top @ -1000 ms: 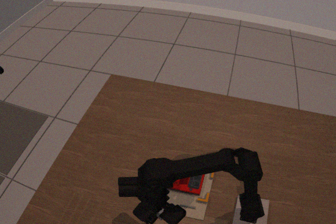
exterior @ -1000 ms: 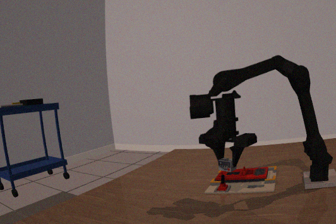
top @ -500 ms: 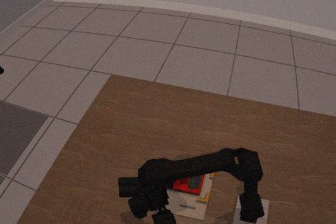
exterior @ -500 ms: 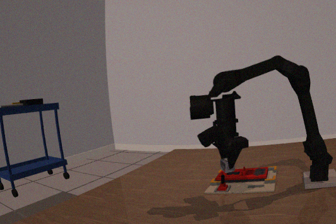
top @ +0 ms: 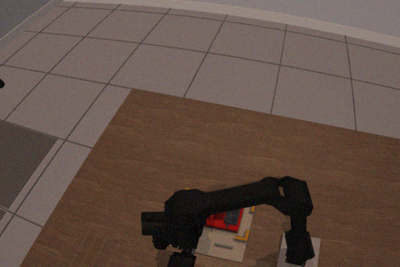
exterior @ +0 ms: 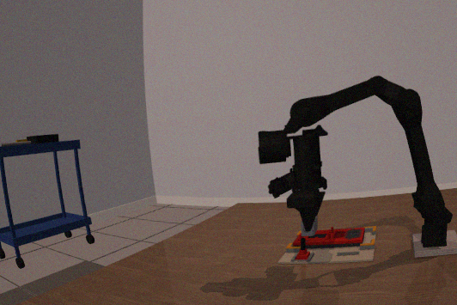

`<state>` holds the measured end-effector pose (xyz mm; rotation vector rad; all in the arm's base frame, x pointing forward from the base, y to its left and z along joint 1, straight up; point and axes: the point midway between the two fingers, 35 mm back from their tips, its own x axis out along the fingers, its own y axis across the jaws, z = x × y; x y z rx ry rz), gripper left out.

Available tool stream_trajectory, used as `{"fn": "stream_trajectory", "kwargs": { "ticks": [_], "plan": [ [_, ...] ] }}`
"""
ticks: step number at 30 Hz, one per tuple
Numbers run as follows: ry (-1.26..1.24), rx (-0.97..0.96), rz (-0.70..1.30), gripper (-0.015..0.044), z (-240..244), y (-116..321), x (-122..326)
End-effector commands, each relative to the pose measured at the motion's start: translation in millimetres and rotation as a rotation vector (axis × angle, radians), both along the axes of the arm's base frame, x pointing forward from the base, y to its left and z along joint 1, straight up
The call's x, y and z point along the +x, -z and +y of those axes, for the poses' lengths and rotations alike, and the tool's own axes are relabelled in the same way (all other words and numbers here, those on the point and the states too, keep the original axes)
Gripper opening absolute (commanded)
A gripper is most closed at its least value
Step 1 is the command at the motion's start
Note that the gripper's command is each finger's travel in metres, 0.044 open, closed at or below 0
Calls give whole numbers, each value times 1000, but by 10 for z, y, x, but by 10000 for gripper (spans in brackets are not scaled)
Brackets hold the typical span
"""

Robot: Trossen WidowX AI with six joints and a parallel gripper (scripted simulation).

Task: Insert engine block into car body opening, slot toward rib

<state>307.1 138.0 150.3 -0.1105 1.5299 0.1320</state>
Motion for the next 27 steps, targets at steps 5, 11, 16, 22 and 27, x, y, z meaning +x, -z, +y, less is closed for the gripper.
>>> {"fn": "stream_trajectory", "kwargs": {
  "ticks": [5, 11, 16, 22, 27],
  "plan": [
    [192, 11, 4, 0, 1, 43, -1],
    [250, 13, 5, 0, 2, 150, 5],
    [250, 13, 5, 0, 3, 225, 8],
    [250, 13, 5, 0, 5, 315, 11],
    [250, 13, 5, 0, 6, 390, 14]
  ]
}}
